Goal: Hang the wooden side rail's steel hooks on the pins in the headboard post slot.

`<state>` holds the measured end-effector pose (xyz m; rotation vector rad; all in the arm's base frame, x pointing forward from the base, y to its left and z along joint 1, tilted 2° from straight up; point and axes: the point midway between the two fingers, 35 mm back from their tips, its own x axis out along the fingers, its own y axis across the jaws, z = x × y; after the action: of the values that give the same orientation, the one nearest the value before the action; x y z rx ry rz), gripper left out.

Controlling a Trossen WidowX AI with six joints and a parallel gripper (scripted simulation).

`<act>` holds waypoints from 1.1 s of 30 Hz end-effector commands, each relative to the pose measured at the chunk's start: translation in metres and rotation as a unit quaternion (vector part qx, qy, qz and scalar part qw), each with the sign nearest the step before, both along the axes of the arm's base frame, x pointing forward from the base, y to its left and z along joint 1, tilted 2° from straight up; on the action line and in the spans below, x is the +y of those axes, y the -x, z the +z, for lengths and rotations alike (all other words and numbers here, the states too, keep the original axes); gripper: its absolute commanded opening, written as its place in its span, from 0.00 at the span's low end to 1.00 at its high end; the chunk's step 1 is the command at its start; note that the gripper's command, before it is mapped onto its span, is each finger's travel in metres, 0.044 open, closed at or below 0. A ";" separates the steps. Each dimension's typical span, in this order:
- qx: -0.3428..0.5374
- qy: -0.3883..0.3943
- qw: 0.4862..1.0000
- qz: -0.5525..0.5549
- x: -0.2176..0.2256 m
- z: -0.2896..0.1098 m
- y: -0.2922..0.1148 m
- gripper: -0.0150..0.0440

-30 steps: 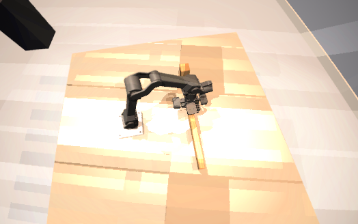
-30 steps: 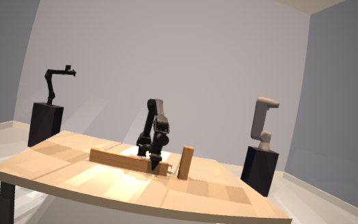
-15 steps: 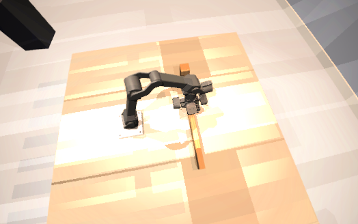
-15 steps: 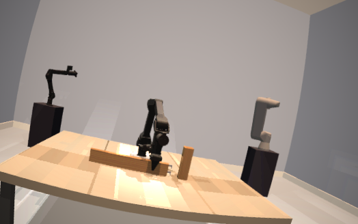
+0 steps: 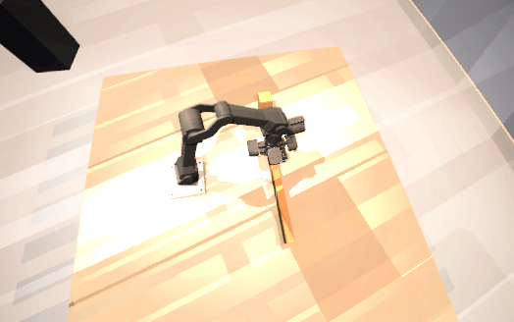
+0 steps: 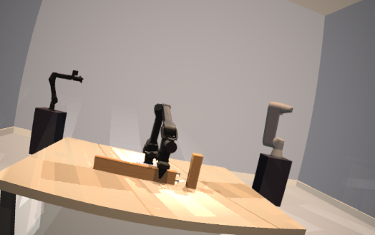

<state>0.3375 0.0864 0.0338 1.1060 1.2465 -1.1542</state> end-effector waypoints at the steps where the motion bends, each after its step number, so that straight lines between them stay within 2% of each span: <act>1: -0.006 0.000 1.000 0.004 0.000 0.005 -0.002 0.25; 33: -0.006 -0.001 1.000 0.004 0.001 0.011 -0.002 0.25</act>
<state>0.3357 0.0861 0.0366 1.0962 1.2543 -1.1591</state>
